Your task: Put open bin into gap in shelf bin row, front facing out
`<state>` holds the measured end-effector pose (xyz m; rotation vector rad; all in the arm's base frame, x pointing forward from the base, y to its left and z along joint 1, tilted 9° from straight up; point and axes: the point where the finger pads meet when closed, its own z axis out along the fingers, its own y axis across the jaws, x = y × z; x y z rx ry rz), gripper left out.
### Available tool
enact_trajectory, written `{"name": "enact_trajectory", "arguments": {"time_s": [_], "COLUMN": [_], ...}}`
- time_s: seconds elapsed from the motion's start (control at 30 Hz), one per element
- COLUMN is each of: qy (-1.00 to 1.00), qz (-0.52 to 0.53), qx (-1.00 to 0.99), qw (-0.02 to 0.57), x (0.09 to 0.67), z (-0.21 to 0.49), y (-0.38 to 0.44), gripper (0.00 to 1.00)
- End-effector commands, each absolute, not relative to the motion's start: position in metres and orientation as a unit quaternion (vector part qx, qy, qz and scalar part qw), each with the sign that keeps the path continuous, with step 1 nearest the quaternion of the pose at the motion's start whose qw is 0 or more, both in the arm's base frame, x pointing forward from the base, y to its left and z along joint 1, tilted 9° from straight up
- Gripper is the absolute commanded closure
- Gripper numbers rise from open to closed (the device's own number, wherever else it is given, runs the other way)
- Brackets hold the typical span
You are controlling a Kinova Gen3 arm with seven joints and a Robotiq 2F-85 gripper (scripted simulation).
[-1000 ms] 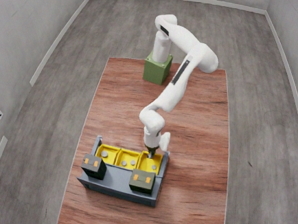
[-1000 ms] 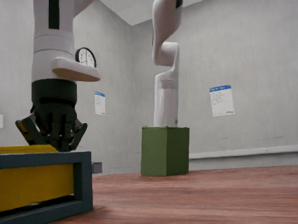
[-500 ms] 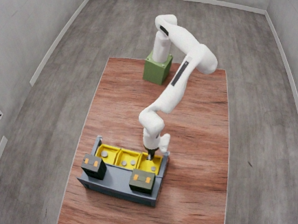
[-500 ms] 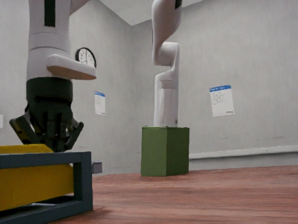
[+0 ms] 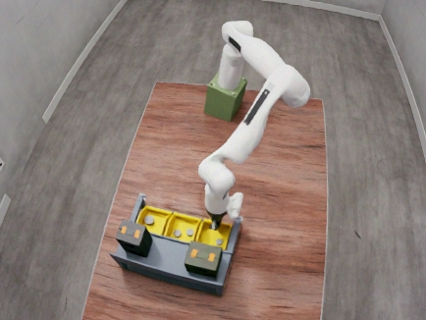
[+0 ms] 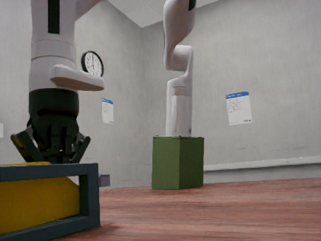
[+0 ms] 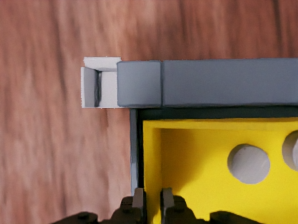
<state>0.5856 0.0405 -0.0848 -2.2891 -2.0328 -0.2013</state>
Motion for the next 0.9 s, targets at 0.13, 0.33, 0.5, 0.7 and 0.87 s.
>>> {"name": "enact_trajectory", "arguments": {"time_s": [0.13, 0.33, 0.5, 0.7, 0.87], "qy": [-0.662, -0.662, -0.662, -0.662, -0.662], "qz": [-0.067, -0.067, -0.067, -0.067, -0.067], "qx": [-0.746, -0.746, -0.746, -0.746, -0.746], "qw": [0.036, 0.036, 0.036, 0.036, 0.036], "x": [0.5867, 0.5874, 0.5874, 0.5873, 0.5875], "z": [-0.0852, -0.0915, -0.0915, -0.0919, -0.0930], "y": [0.0405, 0.0414, 0.0414, 0.0415, 0.0416], "gripper": [0.90, 0.90, 0.90, 0.90, 0.90]}}
